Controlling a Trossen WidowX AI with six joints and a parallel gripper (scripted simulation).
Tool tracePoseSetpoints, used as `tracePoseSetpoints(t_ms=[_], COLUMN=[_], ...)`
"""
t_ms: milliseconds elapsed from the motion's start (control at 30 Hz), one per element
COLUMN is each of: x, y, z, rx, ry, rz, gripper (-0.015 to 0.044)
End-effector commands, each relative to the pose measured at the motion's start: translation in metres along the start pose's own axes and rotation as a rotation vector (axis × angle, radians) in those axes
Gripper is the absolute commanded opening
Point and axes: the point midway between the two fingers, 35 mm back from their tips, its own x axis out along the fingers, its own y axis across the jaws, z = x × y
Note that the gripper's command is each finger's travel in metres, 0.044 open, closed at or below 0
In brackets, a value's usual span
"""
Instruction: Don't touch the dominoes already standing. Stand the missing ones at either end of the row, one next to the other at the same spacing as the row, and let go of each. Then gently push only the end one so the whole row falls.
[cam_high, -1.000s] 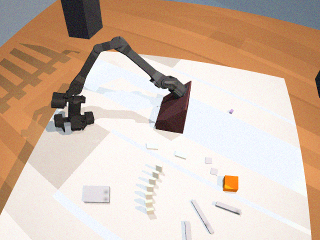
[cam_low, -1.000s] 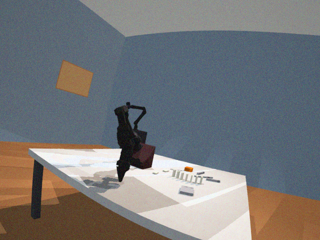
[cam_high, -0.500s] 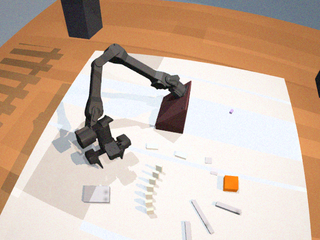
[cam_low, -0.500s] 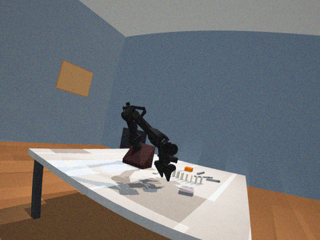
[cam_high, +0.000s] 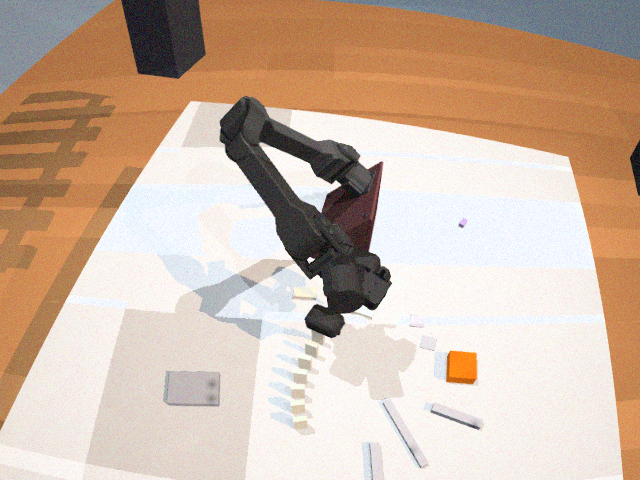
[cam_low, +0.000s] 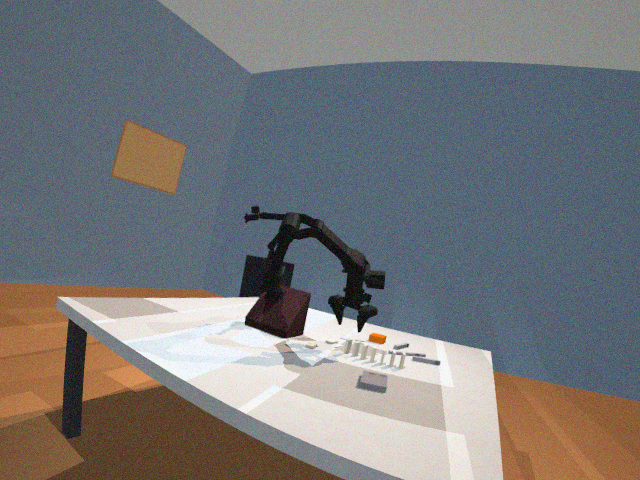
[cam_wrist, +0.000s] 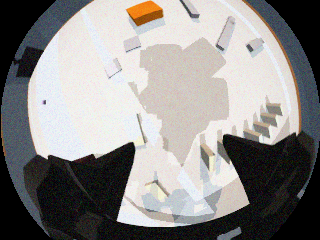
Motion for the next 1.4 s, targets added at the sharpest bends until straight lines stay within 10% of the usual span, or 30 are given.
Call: tracePoseSetpoints(t_ms=[0,1100,1367], x=[0.002,0.081,0.081], y=[0.047,0.071,0.071], z=[0.021,0.013,0.013], rx=[-0.099,-0.166,-0.166], ry=[0.098,0.174,0.174], rz=[0.003,-0.016,-0.016], gripper=[0.0440,0.0440,0.0230])
